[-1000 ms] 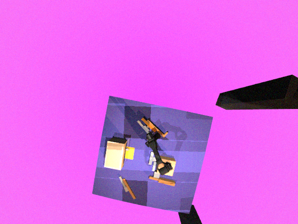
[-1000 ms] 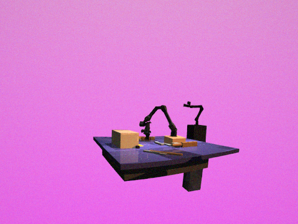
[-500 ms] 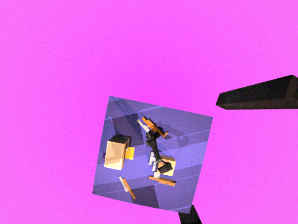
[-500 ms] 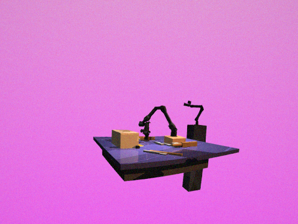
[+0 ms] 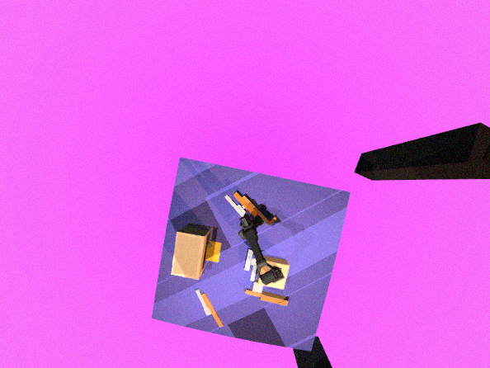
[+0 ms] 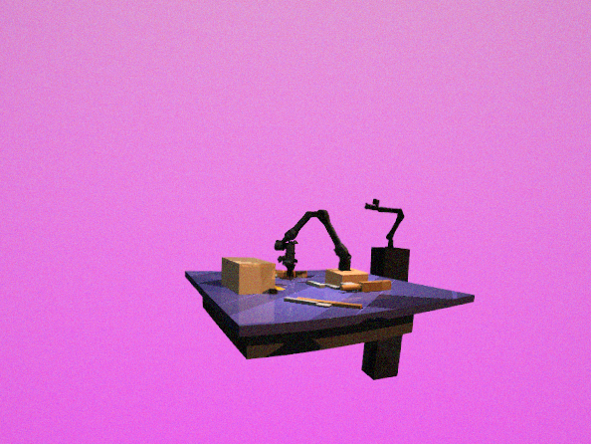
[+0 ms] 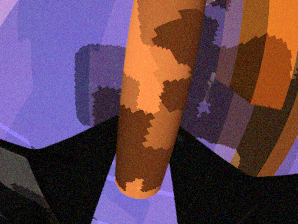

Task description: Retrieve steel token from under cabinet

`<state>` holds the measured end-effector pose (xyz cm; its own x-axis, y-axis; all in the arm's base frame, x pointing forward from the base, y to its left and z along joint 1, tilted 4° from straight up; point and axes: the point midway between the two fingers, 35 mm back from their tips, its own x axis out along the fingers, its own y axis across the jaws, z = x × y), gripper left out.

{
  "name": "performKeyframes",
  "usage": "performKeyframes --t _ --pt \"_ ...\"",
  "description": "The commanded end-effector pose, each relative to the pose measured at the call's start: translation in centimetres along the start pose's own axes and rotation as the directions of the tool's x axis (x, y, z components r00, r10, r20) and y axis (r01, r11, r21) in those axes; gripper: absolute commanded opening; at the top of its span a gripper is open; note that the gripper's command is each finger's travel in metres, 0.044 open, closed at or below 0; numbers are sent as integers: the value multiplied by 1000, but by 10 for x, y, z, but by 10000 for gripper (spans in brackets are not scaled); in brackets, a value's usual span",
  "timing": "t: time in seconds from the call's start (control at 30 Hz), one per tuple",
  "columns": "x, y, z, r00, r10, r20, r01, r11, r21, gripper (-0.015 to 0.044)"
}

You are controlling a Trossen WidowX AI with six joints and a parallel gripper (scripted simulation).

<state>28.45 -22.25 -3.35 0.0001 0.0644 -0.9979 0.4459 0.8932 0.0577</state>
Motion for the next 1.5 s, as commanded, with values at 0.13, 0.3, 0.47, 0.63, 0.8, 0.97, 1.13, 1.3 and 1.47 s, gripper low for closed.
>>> performKeyframes --t 0.13,0.3,0.47,0.63,0.8,0.97,1.13,1.3,1.47 --pt "-5 -4 7 1000 -11 26 11 1000 1 0" --pt "-5 -4 7 1000 -11 26 12 1000 -25 0" --pt "-5 -4 7 1000 -11 26 13 998 -64 0" --pt "-5 -4 7 1000 -11 26 13 995 -104 0" --pt "-5 -4 7 1000 -11 26 14 990 -142 0" --pt "-5 -4 7 1000 -11 26 15 983 -181 0" --pt "-5 -4 7 1000 -11 26 16 975 -219 0" --pt "-5 -4 7 1000 -11 26 17 966 -257 0" --pt "-5 -4 7 1000 -11 26 18 955 -295 0"
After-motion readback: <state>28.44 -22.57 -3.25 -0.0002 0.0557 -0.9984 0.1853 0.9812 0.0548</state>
